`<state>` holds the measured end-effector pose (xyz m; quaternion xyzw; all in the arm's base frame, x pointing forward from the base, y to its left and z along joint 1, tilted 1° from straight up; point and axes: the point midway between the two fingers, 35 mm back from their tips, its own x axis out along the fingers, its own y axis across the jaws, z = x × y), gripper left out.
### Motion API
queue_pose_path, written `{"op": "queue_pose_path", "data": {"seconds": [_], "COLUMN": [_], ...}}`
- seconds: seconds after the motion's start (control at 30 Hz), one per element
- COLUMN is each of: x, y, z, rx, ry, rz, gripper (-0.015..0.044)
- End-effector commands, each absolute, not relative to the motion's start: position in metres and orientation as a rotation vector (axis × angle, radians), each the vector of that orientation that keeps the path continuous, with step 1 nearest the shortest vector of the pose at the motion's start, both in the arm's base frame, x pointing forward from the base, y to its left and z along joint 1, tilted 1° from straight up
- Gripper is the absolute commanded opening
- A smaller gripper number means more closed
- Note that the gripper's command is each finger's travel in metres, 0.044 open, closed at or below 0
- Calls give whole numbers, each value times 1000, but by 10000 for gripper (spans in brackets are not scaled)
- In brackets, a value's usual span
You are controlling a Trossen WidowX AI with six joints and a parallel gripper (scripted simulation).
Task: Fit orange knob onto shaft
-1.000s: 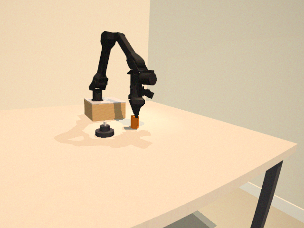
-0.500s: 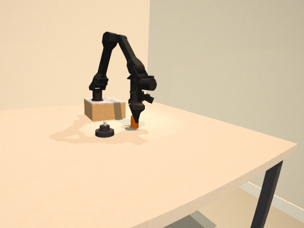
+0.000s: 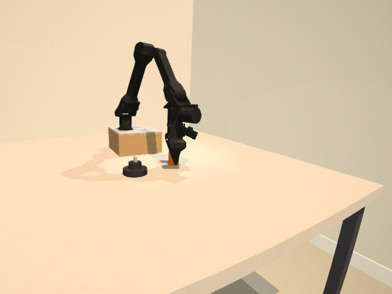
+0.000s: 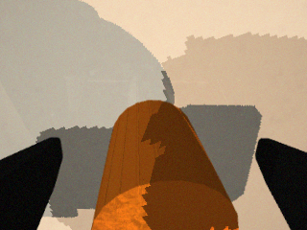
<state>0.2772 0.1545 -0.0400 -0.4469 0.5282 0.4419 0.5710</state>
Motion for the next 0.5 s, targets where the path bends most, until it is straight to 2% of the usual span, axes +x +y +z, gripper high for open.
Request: {"op": "queue_pose_path", "data": {"seconds": [0.0, 0.27, 0.47], "x": [274, 274, 274], "y": [153, 153, 153], "z": [-46, -46, -46], "rx": [-1049, -1049, -1049], "ry": [1250, 1250, 1250], "rz": [1044, 1044, 1044], "gripper": [414, 204, 164]}}
